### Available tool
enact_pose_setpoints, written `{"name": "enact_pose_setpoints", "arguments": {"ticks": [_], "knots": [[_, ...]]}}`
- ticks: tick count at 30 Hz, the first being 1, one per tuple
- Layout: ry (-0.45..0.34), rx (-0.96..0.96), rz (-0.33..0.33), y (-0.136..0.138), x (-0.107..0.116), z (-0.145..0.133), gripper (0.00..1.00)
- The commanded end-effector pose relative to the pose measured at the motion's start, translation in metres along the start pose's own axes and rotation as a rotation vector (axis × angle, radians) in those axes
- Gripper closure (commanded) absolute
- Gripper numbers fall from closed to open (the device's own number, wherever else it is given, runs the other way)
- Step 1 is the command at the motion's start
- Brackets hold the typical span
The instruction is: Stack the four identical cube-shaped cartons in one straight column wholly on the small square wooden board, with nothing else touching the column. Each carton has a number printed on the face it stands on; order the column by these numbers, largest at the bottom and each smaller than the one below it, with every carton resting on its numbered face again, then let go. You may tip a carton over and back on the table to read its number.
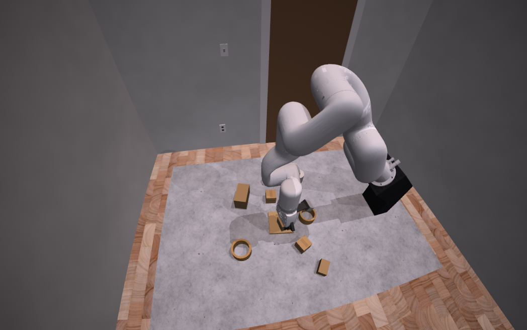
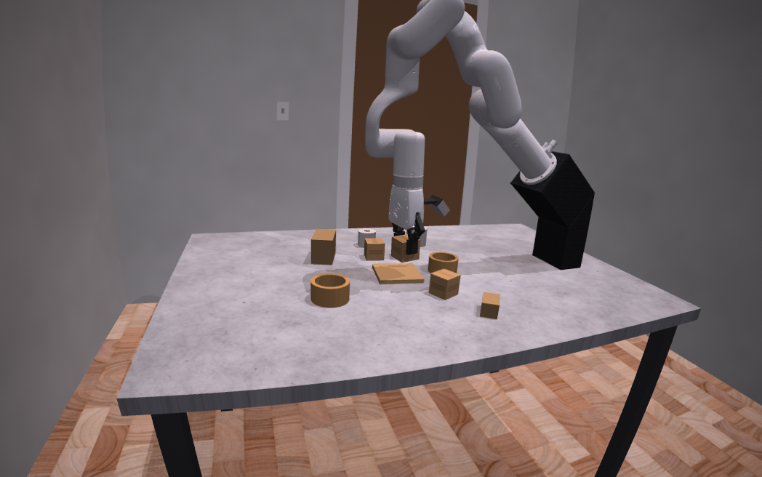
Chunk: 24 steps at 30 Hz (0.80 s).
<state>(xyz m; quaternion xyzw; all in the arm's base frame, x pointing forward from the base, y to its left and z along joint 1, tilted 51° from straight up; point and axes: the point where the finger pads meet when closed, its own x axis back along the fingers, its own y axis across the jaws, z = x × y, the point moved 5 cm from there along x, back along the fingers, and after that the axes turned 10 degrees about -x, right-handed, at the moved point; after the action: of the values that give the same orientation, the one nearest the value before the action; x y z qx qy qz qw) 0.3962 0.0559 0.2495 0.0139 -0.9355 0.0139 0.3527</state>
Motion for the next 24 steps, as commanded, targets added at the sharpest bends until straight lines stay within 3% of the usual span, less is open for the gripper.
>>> {"name": "enact_pose_setpoints", "arguments": {"ticks": [1,24], "knots": [[-0.042,0.002,-0.023,-0.0441,0.0117,0.0019,1.00],[-0.044,0.002,-0.024,-0.0443,0.0029,0.0010,1.00]]}}
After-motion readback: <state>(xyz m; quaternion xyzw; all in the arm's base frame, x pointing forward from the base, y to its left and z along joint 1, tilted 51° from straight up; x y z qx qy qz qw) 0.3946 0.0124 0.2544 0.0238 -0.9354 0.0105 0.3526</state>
